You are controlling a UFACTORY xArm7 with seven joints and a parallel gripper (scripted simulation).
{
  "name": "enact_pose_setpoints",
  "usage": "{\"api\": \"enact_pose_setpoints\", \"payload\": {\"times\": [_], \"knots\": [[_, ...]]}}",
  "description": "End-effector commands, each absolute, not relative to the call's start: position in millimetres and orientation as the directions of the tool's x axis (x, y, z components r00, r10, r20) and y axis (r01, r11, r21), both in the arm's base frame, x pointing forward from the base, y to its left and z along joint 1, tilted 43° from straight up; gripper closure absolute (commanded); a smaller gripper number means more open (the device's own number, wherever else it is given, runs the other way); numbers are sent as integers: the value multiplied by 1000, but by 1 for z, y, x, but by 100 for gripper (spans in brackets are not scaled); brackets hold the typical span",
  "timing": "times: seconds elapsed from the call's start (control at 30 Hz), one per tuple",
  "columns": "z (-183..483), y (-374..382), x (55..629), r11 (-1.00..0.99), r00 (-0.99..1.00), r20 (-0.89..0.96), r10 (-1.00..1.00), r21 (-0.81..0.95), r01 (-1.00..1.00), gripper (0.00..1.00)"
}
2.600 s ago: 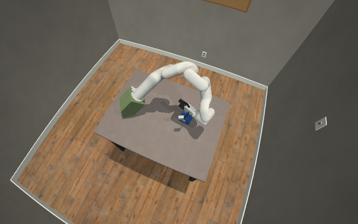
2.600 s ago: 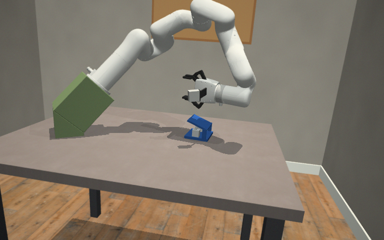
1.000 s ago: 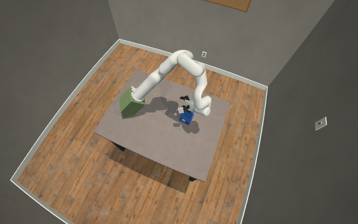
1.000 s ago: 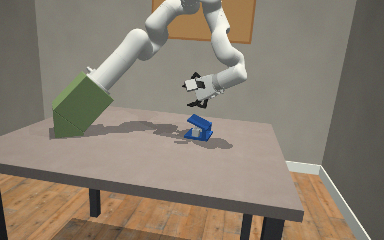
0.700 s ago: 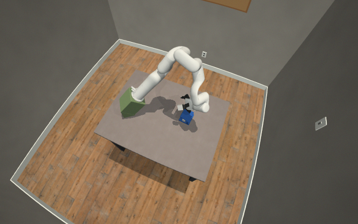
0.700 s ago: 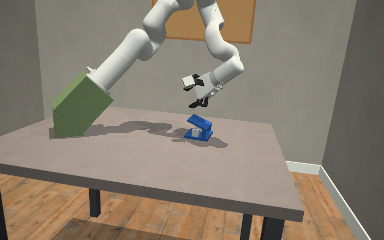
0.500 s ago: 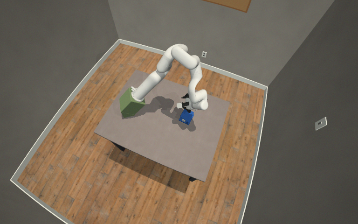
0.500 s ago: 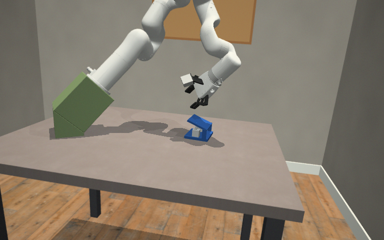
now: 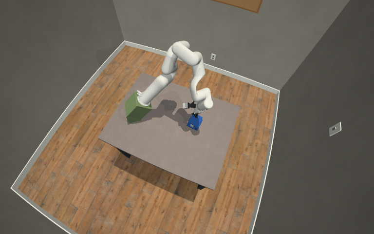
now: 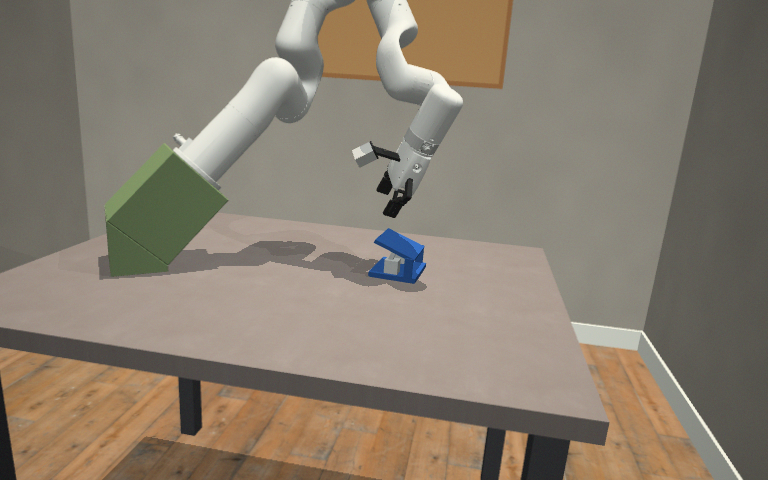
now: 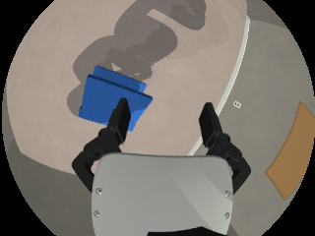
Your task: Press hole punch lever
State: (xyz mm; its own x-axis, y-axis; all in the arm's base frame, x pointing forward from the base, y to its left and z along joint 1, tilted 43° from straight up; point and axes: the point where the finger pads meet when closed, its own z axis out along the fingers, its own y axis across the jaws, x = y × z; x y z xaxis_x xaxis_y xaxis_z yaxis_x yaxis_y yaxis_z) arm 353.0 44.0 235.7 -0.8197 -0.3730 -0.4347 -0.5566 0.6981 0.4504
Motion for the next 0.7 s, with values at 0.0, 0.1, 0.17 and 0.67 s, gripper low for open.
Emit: {"api": "enact_pose_setpoints", "payload": {"times": [0.0,0.1,0.17,0.67], "knots": [[237,38,358,787,-860,-452,-237,430,-443,0],[237,33,359,819,-873,-460,-163,430,-379,0],[237,31,359,829,-876,-462,-138,430,-357,0],[236,-5,356,883,-828,-498,258,469,-7,0]]}}
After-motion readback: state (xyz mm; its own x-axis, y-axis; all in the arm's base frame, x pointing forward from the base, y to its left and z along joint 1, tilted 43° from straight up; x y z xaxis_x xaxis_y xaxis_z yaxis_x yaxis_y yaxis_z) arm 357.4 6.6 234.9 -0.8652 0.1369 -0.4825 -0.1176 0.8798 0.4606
